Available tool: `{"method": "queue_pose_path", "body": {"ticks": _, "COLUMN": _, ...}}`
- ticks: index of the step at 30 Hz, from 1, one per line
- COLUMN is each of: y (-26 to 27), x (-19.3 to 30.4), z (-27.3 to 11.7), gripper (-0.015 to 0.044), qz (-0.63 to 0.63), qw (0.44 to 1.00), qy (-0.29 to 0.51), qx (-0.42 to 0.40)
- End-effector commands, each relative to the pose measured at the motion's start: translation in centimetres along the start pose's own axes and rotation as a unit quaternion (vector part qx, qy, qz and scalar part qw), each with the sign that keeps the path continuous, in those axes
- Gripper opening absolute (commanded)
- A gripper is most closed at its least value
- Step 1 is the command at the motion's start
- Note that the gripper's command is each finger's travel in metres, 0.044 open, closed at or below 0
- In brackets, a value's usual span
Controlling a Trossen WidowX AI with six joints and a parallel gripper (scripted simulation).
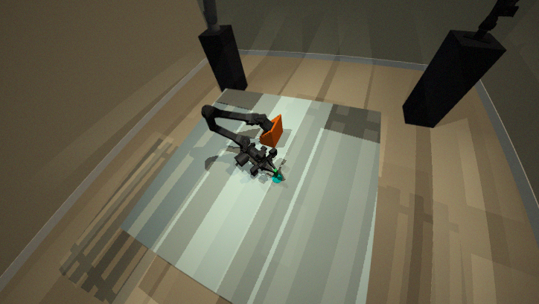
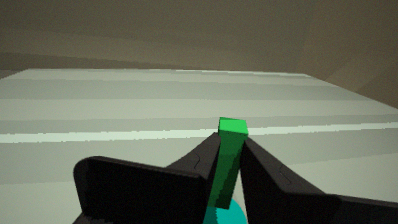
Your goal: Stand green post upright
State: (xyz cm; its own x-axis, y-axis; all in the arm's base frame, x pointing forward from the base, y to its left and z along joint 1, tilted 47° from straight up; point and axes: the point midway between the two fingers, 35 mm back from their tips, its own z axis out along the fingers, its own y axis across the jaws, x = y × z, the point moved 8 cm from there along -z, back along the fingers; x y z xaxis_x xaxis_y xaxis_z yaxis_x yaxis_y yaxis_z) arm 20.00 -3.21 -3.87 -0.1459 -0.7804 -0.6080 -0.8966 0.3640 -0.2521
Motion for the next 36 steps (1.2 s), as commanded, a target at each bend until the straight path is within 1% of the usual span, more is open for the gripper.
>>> {"method": "queue_pose_path", "body": {"ticks": 1, "y": 0.1, "x": 0.9, "z": 0.1, "gripper": 0.0023, "qz": -0.002, "qw": 1.000, "qy": -0.005, "qx": 0.002}}
{"method": "queue_pose_path", "body": {"ticks": 10, "y": 0.0, "x": 2.9, "z": 0.5, "gripper": 0.0023, "qz": 0.002, "qw": 1.000, "qy": -0.001, "qx": 0.000}}
{"method": "queue_pose_path", "body": {"ticks": 21, "y": 0.0, "x": 3.0, "z": 0.5, "gripper": 0.0023, "qz": 0.002, "qw": 1.000, "qy": 0.000, "qx": 0.000}}
{"method": "queue_pose_path", "body": {"ticks": 35, "y": 0.0, "x": 3.0, "z": 0.5, "gripper": 0.0390, "qz": 0.002, "qw": 1.000, "qy": 0.000, "qx": 0.000}}
{"method": "queue_pose_path", "body": {"ticks": 36, "y": 0.0, "x": 3.0, "z": 0.5, "gripper": 0.0400, "qz": 0.002, "qw": 1.000, "qy": 0.000, "qx": 0.000}}
